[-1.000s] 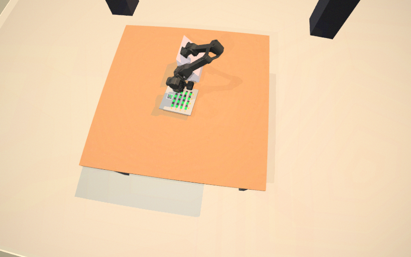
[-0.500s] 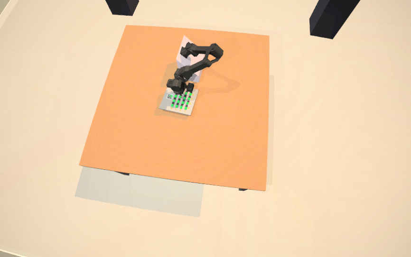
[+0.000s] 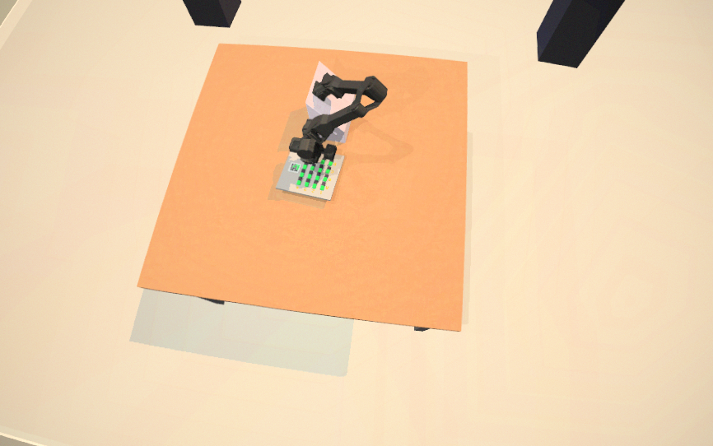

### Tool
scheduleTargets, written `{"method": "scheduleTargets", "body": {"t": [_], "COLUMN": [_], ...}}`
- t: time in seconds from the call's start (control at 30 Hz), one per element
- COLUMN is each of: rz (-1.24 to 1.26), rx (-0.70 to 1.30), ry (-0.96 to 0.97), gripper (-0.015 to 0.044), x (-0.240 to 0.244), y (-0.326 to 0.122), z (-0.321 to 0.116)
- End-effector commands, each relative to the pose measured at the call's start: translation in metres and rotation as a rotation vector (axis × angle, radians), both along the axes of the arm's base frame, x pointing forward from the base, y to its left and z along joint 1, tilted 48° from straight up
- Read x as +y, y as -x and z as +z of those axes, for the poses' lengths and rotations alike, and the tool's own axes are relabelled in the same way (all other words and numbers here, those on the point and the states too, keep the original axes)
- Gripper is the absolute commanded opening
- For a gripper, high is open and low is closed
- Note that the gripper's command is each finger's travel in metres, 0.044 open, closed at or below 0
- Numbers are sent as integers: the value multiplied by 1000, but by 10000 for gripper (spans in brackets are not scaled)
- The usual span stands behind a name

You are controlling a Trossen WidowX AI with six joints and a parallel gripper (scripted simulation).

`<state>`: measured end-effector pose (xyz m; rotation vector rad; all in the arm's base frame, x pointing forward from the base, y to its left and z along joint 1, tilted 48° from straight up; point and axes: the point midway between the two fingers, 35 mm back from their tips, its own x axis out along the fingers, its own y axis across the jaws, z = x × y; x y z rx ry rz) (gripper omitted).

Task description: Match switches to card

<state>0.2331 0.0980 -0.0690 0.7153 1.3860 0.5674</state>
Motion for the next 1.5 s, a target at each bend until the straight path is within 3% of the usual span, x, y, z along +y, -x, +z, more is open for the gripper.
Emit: {"method": "scheduleTargets", "body": {"t": [0.0,1.47], "rz": [-2,-1], "rx": [2,-1], "ry": [-1,-1], "gripper": [0,0], "x": [0,3], "y": [0,-1], "z": [0,-2]}}
